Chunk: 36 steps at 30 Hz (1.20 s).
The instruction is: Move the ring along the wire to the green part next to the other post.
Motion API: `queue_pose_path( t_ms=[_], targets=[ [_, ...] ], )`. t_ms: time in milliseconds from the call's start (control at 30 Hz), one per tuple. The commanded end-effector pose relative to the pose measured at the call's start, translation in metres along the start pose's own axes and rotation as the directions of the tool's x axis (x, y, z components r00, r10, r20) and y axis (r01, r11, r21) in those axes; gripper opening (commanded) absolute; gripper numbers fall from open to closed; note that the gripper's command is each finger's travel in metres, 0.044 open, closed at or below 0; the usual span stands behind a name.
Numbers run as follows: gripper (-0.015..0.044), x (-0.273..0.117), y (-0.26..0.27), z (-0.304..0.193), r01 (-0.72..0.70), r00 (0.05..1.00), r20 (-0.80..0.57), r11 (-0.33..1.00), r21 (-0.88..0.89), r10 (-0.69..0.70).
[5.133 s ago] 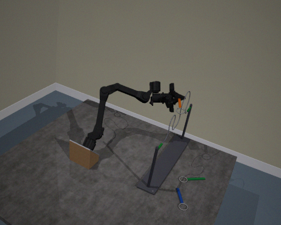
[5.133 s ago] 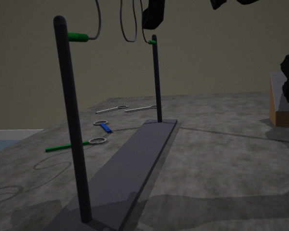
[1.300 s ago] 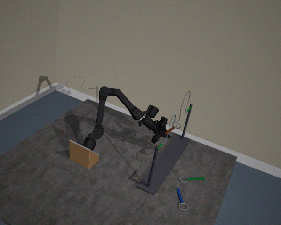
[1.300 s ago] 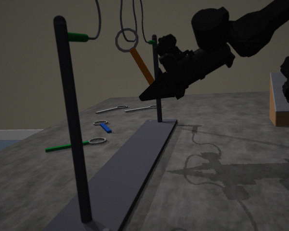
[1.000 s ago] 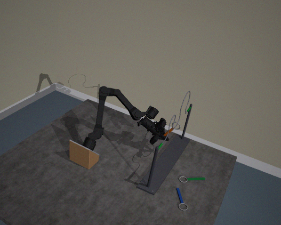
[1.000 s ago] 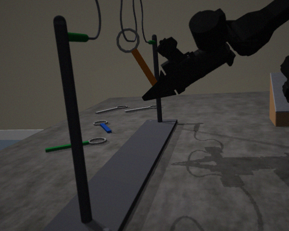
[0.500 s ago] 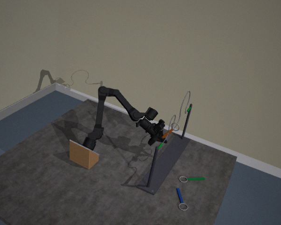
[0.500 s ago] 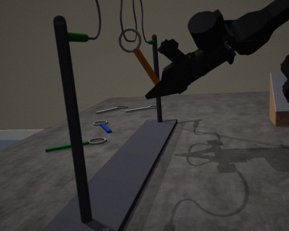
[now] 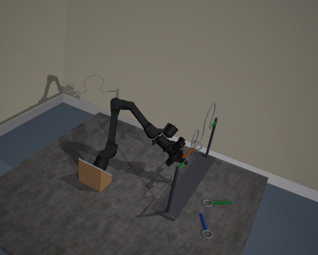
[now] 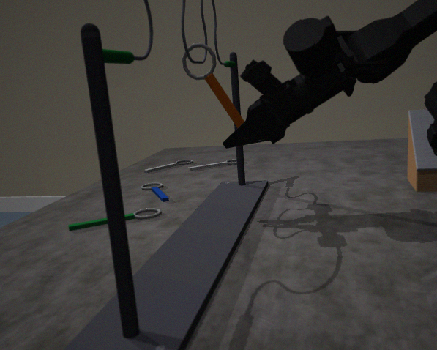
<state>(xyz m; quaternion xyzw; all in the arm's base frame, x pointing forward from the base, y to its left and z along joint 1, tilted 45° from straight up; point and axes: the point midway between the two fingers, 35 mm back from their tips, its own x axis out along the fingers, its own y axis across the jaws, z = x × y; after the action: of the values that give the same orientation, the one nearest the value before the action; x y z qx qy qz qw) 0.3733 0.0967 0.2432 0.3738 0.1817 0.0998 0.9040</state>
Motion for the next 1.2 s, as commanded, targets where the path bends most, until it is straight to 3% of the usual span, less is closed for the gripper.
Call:
queue_pose_path(
  t_ms=[0,633,1167],
  targets=[
    [-0.015,-0.001,-0.009,-0.001,0.016,1.0,-0.005,1.0,-0.025,-0.016],
    [-0.015,-0.011,-0.06,0.005,0.151,0.987,-0.014,0.95,-0.274,-0.161],
    [-0.015,-0.032,-0.111,0.03,0.296,0.939,0.029,0.765,-0.571,-0.342]
  ],
)
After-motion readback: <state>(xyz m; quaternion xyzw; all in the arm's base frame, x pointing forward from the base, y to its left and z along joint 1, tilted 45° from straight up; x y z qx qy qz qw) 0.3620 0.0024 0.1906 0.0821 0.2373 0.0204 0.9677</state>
